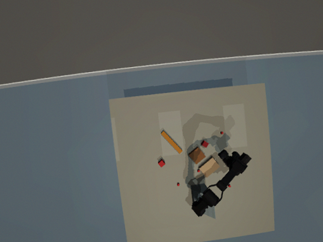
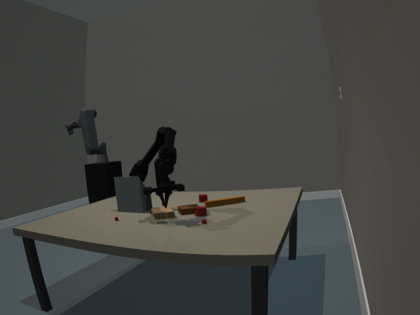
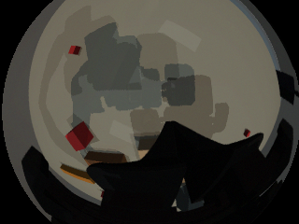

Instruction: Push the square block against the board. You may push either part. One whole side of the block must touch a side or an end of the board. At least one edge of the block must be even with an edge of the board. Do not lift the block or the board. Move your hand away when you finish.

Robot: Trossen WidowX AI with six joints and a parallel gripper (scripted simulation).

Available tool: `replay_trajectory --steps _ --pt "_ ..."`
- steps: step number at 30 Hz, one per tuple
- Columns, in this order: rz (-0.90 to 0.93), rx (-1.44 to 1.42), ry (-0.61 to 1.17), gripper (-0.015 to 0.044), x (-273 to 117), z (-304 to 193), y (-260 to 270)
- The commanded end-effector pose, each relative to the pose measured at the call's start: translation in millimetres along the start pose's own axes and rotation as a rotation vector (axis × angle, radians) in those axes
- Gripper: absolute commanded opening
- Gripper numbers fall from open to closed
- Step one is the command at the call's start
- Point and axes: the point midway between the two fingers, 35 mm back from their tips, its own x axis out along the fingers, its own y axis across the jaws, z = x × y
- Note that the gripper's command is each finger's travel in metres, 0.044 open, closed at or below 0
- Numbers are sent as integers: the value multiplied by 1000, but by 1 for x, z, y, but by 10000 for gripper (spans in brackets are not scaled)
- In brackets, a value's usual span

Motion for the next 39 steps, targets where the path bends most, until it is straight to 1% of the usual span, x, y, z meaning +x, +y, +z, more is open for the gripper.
replay_trajectory --steps 1,11,19,39 --pt "-2 -6 4 0 2 -1 0" --pt "-10 -227 -21 0 0 -10 35" --pt "-16 -478 -24 0 -2 -26 73" --pt "-9 -1156 -3 0 -2 -93 167"
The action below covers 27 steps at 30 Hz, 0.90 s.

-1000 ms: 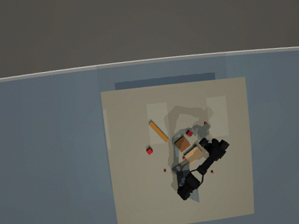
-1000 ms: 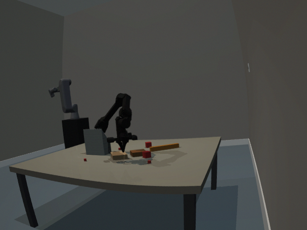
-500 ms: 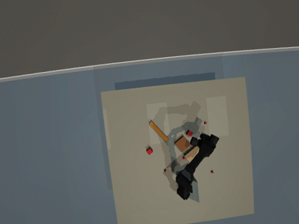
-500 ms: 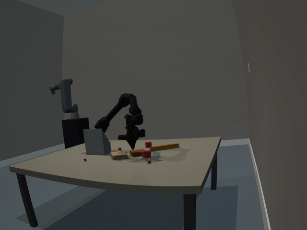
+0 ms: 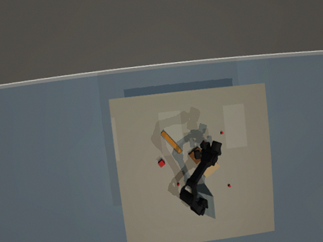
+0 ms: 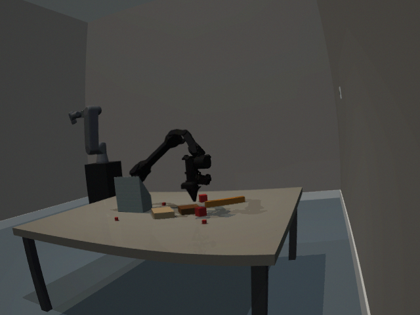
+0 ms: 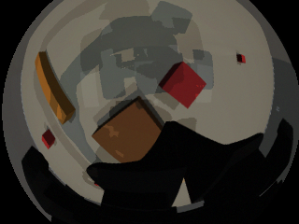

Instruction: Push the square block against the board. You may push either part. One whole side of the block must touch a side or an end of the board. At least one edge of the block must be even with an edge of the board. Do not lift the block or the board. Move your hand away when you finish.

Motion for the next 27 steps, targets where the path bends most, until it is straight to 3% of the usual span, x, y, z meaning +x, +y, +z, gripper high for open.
replay_trajectory --steps 1,16,21,27 --pt "9 -120 -1 0 -1 6 20" --pt "41 -511 1 0 2 19 89" --pt "43 -511 0 0 54 19 91" --pt "43 -511 0 0 57 18 90"
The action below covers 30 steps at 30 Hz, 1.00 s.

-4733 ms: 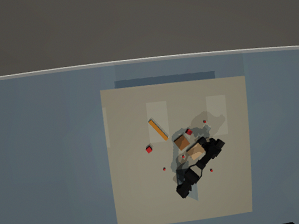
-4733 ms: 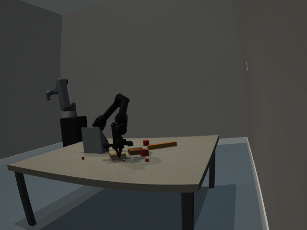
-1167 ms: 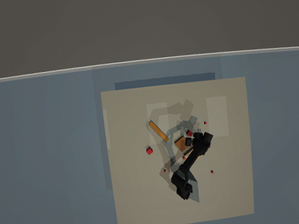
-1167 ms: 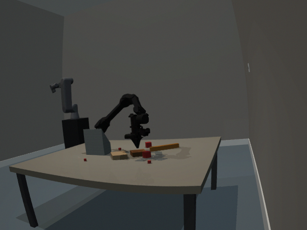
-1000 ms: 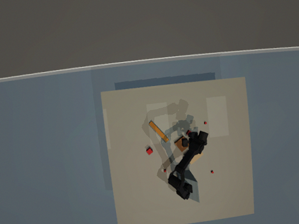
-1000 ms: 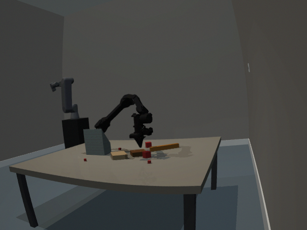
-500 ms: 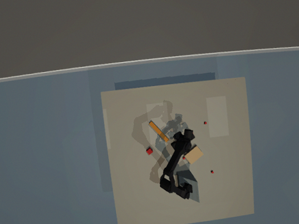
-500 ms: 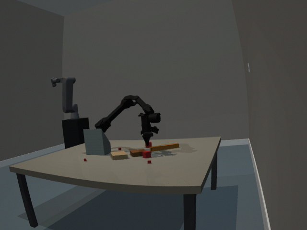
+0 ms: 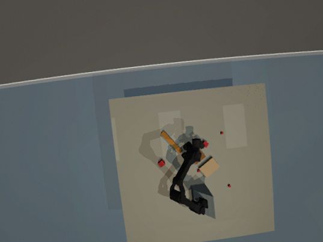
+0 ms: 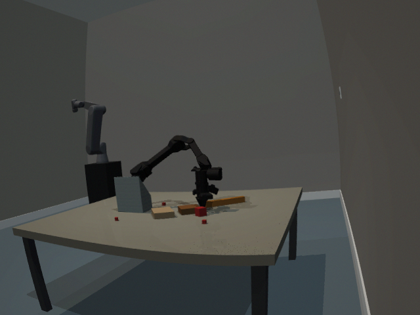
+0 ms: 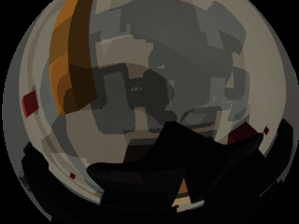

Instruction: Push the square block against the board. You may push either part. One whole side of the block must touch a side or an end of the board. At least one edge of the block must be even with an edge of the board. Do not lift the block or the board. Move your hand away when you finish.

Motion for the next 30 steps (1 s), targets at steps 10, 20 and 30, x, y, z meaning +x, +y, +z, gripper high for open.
replay_trajectory --steps 10,20,30 --pt "-10 6 -19 0 -4 -9 -4" --pt "-10 6 -18 0 -4 -22 -4" --pt "-10 7 -18 0 -3 -35 -4"
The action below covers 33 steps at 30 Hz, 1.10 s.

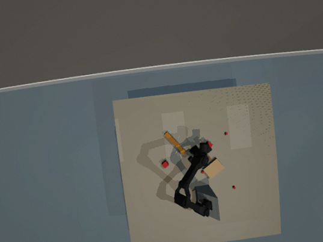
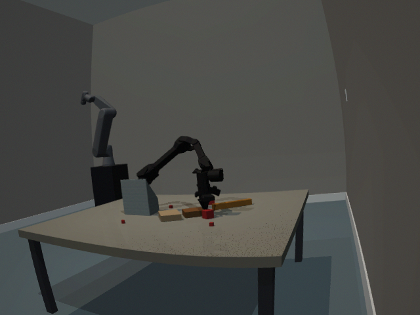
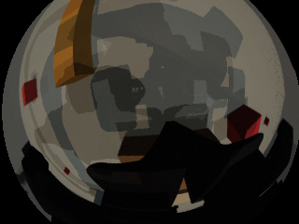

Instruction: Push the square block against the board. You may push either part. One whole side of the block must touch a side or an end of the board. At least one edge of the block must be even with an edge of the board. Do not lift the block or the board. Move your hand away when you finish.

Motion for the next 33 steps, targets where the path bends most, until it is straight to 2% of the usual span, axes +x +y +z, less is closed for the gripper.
replay_trajectory --steps 1,10,33 --pt "1 1 7 0 1 -8 1" --pt "1 1 7 0 1 -14 1" --pt "1 0 6 0 1 23 0"
